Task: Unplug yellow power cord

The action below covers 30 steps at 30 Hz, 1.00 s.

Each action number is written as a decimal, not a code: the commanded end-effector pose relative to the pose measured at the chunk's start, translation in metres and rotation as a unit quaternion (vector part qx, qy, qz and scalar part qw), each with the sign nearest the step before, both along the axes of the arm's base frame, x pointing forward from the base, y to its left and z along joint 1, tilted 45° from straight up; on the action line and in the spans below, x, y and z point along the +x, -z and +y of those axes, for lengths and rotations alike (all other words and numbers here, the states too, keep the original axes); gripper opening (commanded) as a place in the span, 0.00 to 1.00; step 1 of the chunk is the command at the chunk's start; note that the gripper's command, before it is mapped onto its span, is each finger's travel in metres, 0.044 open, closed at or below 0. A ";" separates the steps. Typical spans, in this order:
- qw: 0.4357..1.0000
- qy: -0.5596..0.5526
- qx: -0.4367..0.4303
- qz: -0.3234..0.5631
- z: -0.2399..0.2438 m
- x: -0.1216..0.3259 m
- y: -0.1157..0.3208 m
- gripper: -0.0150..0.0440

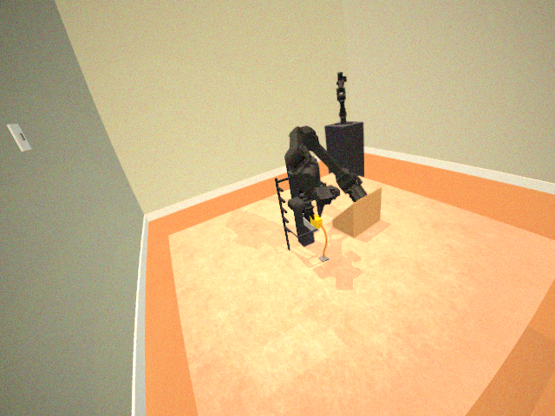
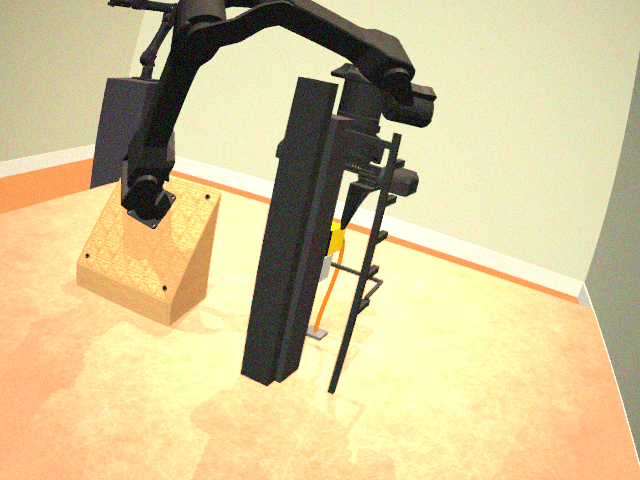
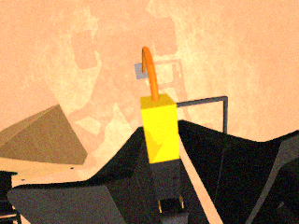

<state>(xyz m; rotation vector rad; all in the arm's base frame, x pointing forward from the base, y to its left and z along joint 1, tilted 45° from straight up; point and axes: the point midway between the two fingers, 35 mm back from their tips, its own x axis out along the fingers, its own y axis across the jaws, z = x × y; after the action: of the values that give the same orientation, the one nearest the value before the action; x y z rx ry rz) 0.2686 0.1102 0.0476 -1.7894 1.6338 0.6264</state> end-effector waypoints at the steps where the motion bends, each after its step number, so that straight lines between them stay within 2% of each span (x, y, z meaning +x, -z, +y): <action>1: 1.000 0.000 0.000 0.000 0.000 0.000 0.000 0.32; 7: 1.000 0.000 0.000 0.000 0.000 0.000 0.000 0.26; 20: 1.000 -0.001 0.000 0.000 0.013 0.002 0.010 0.25; 30: 1.000 -0.003 -0.001 -0.002 0.007 0.002 0.007 0.70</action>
<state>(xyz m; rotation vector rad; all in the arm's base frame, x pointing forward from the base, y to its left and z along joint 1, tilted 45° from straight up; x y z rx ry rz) 0.2698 0.1173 0.0399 -1.7934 1.6345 0.6251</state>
